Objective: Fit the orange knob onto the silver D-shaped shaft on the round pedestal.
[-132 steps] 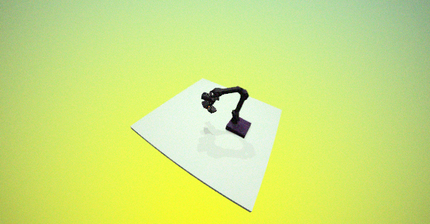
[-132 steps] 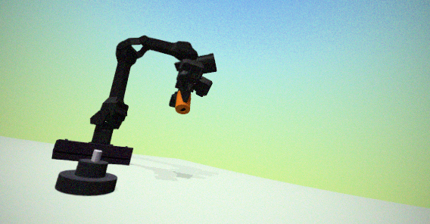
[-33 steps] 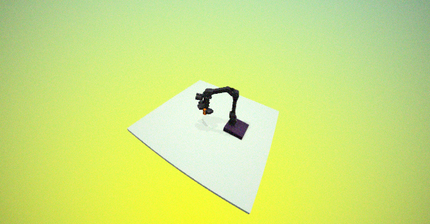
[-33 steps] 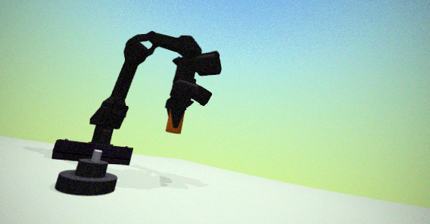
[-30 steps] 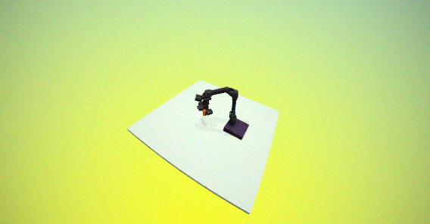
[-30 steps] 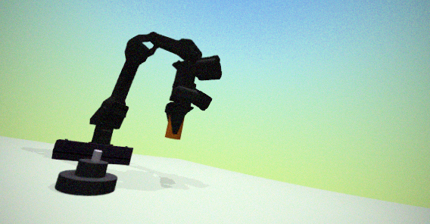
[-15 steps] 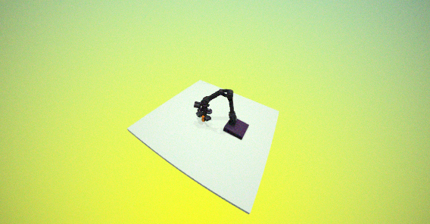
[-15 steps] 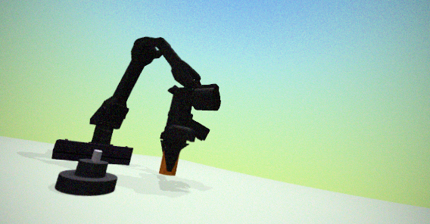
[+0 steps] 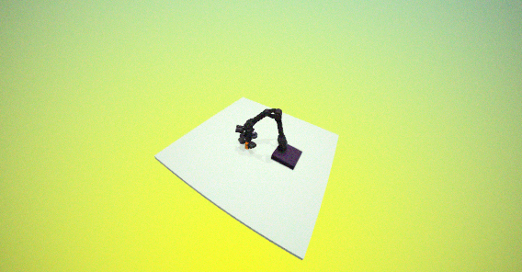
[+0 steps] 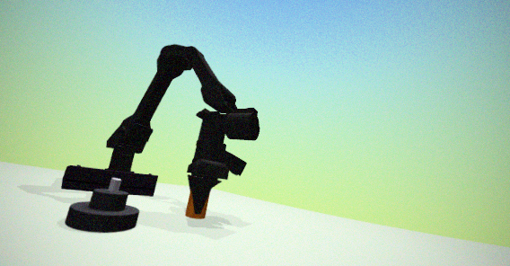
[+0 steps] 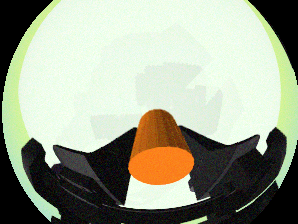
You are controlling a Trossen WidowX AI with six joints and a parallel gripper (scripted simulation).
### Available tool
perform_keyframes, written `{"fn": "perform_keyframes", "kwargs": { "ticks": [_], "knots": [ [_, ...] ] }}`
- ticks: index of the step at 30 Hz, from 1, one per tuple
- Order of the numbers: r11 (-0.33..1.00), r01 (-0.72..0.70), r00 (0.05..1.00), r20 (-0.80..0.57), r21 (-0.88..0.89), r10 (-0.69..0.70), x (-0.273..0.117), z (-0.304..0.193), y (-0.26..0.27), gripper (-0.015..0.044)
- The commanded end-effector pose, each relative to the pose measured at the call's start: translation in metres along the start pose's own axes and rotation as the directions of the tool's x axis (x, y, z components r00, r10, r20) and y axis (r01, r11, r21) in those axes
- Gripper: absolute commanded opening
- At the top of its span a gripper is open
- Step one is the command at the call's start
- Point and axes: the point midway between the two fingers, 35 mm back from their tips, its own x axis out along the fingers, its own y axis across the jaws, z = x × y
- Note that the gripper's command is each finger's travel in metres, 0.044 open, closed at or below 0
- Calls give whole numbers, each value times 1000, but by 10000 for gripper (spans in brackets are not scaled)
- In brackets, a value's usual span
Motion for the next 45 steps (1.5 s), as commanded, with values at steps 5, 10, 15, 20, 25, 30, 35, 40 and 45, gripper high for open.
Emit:
{"fn": "perform_keyframes", "kwargs": {
  "ticks": [5,10,15,20,25,30,35,40,45],
  "knots": [
    [1000,-1,1000,-1,0,1,0,0,0,240],
    [1000,-1,1000,-1,0,1,0,0,0,240],
    [1000,-1,1000,-1,0,1,0,0,0,240],
    [1000,-1,1000,1,-1,1,-23,2,-2,319],
    [1000,1,1000,8,-3,-1,-81,-1,0,440],
    [1000,1,1000,7,-3,-1,-81,-1,0,440],
    [1000,1,1000,7,-3,0,-67,-1,0,440],
    [1000,1,1000,7,-3,-1,-62,0,0,440],
    [1000,1,1000,7,-3,-1,-54,0,-1,440]
  ]
}}
